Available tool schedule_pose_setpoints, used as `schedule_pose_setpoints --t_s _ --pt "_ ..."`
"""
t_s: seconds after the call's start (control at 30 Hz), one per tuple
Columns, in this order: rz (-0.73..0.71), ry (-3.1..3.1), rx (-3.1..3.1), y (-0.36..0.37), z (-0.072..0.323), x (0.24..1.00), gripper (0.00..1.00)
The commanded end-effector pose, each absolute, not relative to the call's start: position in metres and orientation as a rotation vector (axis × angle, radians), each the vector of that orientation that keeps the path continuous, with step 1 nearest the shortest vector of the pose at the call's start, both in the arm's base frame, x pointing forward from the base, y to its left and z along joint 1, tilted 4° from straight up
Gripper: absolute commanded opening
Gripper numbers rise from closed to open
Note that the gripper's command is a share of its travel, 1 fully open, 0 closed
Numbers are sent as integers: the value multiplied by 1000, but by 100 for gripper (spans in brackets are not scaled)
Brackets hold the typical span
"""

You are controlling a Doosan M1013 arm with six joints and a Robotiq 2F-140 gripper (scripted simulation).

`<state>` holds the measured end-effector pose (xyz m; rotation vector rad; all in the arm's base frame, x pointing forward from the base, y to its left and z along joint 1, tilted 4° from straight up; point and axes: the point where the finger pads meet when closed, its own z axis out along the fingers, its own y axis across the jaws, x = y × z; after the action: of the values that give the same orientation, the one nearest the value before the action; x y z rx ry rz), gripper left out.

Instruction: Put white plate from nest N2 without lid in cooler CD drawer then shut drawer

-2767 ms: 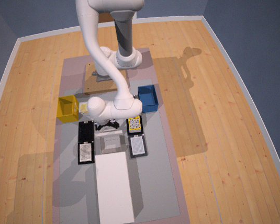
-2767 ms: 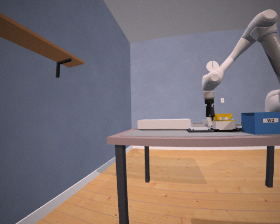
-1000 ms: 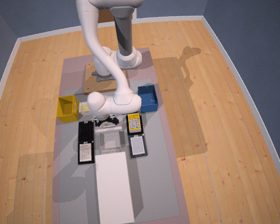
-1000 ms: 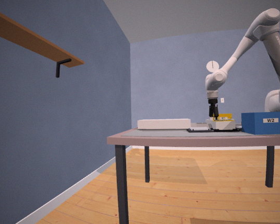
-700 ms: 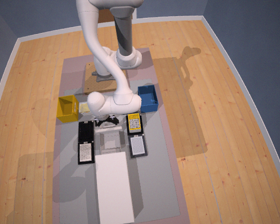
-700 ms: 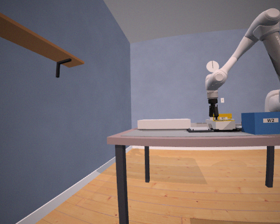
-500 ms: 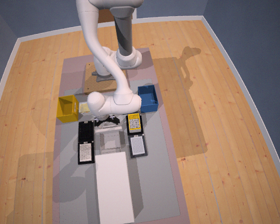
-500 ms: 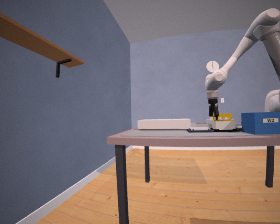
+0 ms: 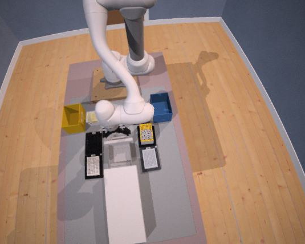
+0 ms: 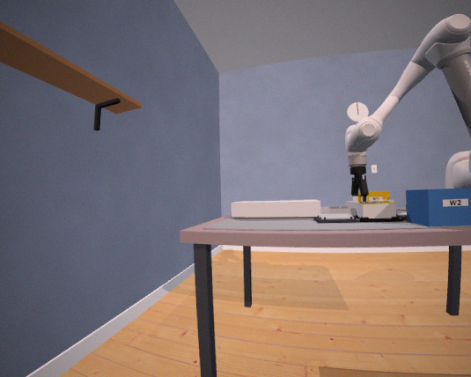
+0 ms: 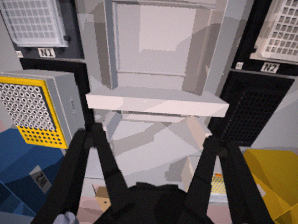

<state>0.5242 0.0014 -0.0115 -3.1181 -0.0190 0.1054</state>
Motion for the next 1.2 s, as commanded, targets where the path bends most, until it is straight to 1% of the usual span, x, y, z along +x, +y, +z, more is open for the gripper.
schedule_pose_setpoints --t_s 0.0,1.17 --pt "105 -19 -3118 1 -10 524 87" --pt "105 -19 -3118 1 30 527 87"
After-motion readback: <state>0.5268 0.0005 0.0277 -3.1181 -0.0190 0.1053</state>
